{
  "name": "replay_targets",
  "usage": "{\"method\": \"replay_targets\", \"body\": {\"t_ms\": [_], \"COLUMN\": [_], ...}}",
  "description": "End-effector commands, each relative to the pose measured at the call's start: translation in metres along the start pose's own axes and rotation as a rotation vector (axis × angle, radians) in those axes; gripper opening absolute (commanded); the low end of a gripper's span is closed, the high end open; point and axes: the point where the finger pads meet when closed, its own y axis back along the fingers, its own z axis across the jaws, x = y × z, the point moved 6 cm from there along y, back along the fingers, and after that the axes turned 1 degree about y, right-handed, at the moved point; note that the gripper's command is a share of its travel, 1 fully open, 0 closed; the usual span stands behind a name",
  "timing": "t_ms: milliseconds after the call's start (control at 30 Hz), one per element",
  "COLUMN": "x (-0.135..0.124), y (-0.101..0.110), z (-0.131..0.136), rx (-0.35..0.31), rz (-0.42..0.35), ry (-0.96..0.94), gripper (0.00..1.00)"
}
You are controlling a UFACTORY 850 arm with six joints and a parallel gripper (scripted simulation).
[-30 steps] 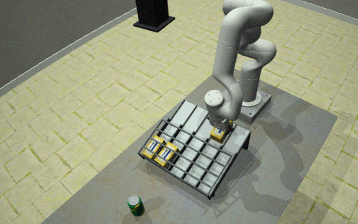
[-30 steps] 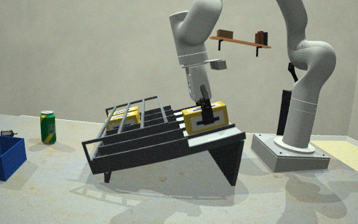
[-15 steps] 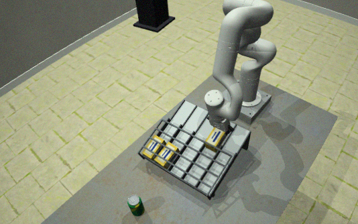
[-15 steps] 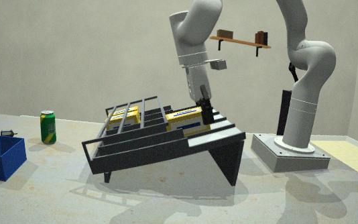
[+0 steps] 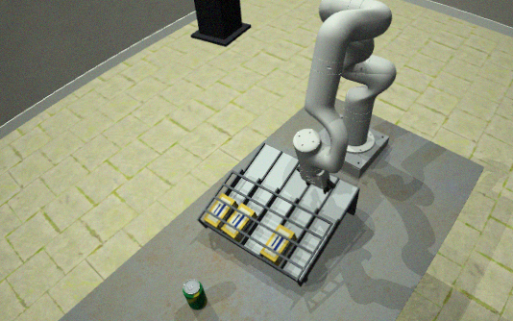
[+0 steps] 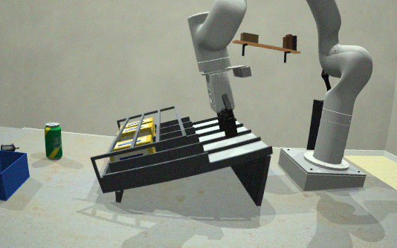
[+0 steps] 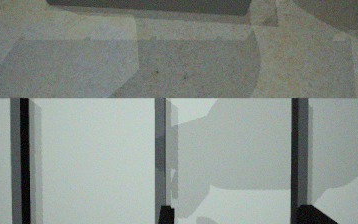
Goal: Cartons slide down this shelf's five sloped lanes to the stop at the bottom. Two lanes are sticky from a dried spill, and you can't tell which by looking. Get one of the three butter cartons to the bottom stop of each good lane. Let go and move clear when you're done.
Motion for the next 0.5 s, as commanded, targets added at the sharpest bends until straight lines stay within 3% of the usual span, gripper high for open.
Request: {"method": "replay_targets", "body": {"t_ms": [0,467], "x": [-0.0005,-0.0005], "y": [0.0008,0.0008], "z": [0.0001,0.0001], "rx": [0.0,0.0], "rz": [-0.002,-0.002], "ry": [0.0,0.0], "gripper": [0.76,0.78]}}
